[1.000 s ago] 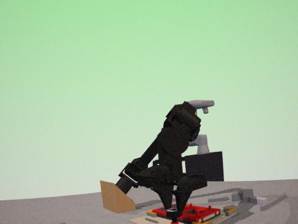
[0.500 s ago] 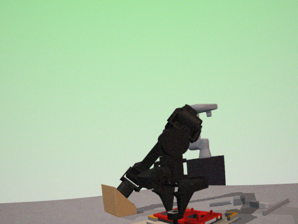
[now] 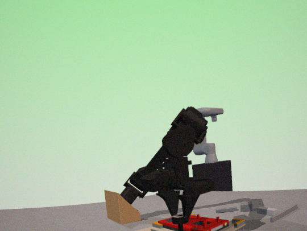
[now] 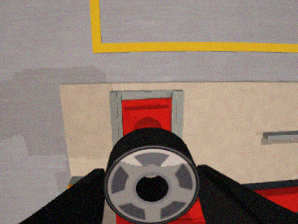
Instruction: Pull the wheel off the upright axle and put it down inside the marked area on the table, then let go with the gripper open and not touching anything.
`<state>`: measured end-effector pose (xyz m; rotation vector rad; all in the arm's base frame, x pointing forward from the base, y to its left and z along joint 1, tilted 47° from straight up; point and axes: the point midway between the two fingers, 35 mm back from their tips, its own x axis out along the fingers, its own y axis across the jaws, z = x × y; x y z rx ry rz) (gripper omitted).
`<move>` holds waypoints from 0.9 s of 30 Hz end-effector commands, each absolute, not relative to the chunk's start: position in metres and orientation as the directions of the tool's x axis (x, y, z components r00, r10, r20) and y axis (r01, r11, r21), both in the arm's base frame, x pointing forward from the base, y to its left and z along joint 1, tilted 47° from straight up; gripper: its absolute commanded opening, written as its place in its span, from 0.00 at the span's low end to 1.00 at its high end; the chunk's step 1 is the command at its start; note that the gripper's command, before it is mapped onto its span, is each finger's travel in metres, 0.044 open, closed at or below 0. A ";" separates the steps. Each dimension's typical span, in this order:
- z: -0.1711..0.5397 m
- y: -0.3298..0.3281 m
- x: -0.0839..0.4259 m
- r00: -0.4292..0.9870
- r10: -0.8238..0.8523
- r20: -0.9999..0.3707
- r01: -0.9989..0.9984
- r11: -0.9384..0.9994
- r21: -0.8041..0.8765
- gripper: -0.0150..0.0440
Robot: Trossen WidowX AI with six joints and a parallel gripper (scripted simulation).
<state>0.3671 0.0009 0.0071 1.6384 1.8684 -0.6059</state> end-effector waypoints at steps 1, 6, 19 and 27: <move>0.008 0.000 0.367 -0.082 0.726 -0.683 0.988 0.147 0.037 0.25; 0.011 -0.003 0.368 -0.082 0.726 -0.683 0.988 0.147 0.037 0.25; 0.029 -0.021 0.370 -0.081 0.727 -0.682 0.989 0.143 0.036 0.25; 0.010 -0.045 0.359 -0.083 0.714 -0.695 0.991 0.133 0.018 0.25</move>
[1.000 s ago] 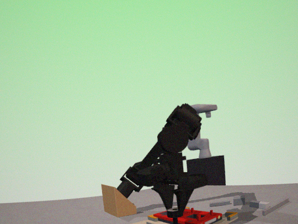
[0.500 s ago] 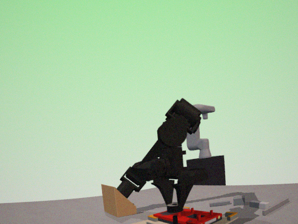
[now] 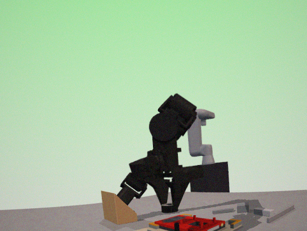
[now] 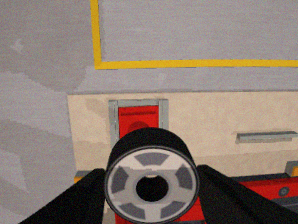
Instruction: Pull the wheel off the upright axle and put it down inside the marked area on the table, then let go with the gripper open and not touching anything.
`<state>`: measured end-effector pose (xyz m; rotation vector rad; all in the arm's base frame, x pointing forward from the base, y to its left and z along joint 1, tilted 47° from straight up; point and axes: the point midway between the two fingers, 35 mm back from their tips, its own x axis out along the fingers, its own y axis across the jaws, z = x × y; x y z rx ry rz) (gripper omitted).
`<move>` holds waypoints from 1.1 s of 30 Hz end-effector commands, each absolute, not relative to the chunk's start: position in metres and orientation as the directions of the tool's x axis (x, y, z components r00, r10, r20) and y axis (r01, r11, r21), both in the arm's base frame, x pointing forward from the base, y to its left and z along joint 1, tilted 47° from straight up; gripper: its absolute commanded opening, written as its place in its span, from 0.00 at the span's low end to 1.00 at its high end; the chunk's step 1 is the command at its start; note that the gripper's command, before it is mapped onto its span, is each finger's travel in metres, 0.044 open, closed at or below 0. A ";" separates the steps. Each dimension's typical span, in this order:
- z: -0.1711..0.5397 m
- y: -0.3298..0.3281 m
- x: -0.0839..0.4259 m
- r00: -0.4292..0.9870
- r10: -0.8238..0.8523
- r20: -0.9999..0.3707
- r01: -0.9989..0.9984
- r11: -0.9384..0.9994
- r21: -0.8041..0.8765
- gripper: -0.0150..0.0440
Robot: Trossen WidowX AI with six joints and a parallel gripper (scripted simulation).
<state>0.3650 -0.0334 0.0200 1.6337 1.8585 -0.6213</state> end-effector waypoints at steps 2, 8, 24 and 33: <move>0.004 -0.052 0.355 -0.084 0.713 -0.697 0.991 0.132 0.016 0.25; -0.013 -0.073 0.343 -0.083 0.715 -0.695 0.990 0.138 0.023 0.25; -0.042 -0.096 0.322 -0.082 0.721 -0.687 0.988 0.147 0.036 0.25; -0.057 -0.080 0.321 -0.082 0.721 -0.688 0.989 0.147 0.036 0.25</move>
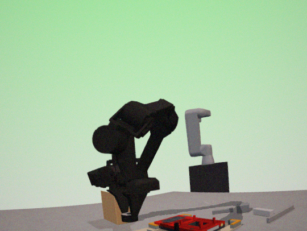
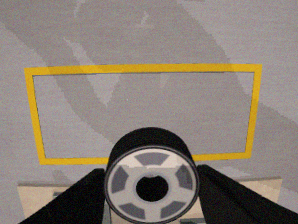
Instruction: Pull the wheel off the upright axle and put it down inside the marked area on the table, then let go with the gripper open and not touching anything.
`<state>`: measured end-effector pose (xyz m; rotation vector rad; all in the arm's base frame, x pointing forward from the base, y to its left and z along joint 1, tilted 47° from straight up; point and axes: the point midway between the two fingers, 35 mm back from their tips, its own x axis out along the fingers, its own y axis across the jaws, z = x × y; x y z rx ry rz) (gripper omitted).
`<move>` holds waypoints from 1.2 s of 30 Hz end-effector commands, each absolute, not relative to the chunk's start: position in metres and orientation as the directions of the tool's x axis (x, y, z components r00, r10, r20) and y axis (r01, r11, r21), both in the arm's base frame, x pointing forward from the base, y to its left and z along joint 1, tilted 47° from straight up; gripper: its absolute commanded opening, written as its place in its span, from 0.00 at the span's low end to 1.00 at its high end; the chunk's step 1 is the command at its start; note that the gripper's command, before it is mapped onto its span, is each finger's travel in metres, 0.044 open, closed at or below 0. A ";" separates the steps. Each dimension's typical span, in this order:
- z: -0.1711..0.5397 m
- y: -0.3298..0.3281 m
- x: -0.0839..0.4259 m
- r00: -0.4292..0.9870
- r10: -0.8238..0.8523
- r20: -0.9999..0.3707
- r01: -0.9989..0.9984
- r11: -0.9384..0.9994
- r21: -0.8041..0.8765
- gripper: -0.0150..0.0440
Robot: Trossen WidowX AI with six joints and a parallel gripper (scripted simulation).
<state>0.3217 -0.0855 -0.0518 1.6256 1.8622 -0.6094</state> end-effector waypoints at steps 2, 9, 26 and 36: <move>-0.064 -0.073 0.322 -0.082 0.721 -0.688 0.989 0.147 0.036 0.25; -0.092 -0.043 0.319 -0.081 0.722 -0.687 0.989 0.146 0.037 0.25; -0.106 -0.026 0.314 -0.089 0.723 -0.685 0.987 0.154 0.035 0.65; -0.067 -0.069 0.319 -0.082 0.722 -0.687 0.988 0.147 0.036 0.76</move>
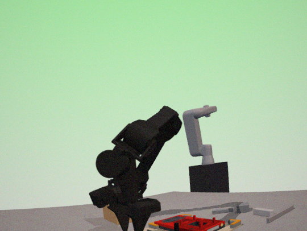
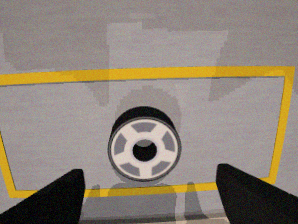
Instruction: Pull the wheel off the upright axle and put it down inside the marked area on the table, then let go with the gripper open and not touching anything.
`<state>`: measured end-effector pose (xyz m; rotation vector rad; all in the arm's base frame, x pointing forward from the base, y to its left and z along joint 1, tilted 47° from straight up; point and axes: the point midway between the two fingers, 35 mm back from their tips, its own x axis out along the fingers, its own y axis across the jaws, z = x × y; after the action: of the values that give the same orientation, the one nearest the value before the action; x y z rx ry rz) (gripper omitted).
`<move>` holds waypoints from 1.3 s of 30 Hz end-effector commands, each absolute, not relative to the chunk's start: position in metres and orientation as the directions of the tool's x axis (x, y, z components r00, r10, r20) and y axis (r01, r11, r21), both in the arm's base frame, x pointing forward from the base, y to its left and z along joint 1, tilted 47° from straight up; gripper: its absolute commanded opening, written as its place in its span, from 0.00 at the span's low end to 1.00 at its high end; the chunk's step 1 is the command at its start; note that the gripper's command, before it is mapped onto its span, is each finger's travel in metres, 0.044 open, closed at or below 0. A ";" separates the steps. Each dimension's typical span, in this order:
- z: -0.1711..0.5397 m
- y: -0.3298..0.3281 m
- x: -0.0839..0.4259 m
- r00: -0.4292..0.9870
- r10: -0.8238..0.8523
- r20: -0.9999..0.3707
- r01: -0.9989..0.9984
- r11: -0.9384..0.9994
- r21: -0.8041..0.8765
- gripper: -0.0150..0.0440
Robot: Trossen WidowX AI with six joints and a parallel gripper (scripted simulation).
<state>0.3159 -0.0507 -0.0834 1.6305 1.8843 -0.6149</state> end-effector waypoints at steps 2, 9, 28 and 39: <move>-0.065 -0.070 0.319 -0.082 0.722 -0.687 0.988 0.147 0.036 0.76; -0.043 -0.083 0.284 -0.079 0.719 -0.690 0.989 0.141 0.034 1.00; -0.012 -0.093 0.238 -0.086 0.722 -0.687 0.989 0.147 0.030 1.00; -0.012 -0.093 0.238 -0.086 0.722 -0.687 0.989 0.147 0.030 1.00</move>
<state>0.2383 -0.0927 -0.0119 1.6348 1.8653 -0.6167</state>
